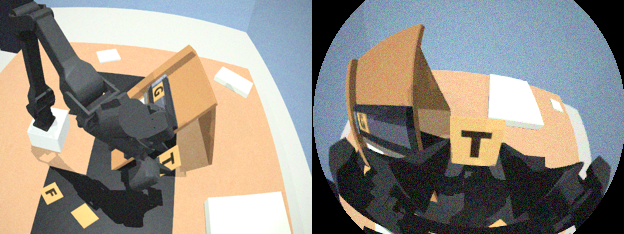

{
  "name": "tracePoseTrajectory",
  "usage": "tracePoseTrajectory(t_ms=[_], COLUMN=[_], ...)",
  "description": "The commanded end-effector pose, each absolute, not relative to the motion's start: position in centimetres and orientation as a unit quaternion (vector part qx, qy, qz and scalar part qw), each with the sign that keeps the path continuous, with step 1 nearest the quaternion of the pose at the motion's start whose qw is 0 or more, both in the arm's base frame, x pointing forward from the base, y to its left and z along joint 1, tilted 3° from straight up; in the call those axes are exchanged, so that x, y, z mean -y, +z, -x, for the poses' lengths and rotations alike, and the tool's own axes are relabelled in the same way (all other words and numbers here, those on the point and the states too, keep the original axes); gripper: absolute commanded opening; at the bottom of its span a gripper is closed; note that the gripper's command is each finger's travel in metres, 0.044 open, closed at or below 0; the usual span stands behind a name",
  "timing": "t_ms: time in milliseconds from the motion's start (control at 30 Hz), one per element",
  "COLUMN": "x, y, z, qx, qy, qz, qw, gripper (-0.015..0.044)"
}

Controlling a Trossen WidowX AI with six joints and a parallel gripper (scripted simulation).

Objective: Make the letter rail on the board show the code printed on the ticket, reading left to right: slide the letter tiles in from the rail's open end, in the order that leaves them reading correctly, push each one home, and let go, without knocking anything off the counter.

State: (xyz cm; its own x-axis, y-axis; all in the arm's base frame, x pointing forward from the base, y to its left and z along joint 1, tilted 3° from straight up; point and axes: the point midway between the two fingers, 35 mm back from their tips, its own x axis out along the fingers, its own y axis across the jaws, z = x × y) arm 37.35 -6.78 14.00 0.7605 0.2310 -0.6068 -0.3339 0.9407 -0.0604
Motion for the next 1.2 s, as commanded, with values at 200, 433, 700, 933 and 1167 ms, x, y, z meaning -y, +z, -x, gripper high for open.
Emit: tracePoseTrajectory(t_ms=[200,433,700,933,1167], x=[6.3,6.0,5.6,5.2,4.9], y=[14.1,14.1,14.0,14.0,14.0], z=[-37.1,-37.0,-36.9,-36.8,-36.7], qx=[-0.311,-0.311,-0.311,-0.311,-0.311], qy=[0.149,0.149,0.149,0.149,0.149], qz=[0.081,0.081,0.081,0.081,0.080], qw=[0.935,0.935,0.935,0.935,0.935], gripper=[0.0000,0.0000,0.0000,0.0000,0.0000])
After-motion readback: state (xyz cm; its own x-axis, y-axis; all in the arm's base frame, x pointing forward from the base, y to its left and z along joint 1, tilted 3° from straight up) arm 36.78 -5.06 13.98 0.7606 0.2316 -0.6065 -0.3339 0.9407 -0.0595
